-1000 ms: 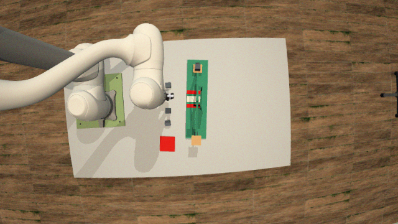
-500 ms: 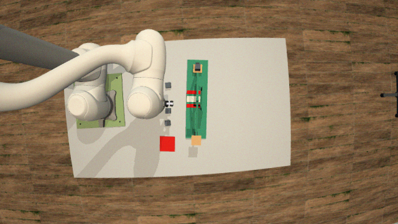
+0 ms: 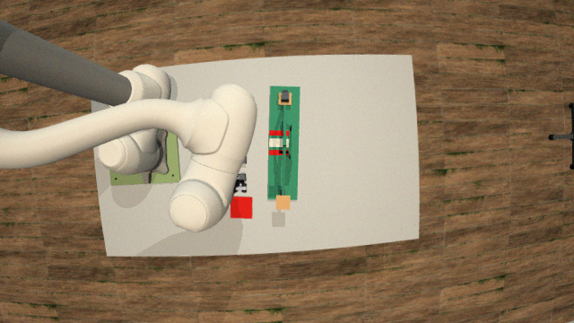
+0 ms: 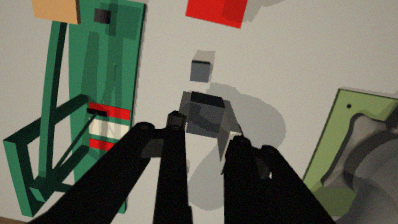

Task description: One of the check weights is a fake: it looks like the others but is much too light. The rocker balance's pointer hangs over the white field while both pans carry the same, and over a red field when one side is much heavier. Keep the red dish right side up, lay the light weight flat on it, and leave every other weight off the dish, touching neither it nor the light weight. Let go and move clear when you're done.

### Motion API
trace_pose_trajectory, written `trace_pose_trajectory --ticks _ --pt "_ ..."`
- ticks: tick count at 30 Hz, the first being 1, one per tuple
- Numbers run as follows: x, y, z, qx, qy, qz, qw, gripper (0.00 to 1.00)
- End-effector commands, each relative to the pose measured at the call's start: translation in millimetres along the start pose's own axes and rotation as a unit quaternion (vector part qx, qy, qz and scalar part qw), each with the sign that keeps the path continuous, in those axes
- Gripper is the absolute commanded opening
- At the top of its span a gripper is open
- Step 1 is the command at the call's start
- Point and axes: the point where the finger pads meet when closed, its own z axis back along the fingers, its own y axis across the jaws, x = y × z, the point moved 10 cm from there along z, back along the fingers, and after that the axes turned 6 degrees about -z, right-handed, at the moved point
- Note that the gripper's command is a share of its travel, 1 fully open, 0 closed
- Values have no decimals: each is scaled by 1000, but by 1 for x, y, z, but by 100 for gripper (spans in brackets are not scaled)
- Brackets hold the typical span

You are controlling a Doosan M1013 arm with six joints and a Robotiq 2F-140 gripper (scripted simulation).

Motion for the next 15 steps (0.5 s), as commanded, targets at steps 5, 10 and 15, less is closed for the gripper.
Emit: trace_pose_trajectory --ticks 5,10,15 --pt "-66 -8 43 1 -3 1 1000 24" --pt "-77 -10 51 1 -3 1 1000 24" --pt "-78 -12 51 1 -3 1 1000 24"
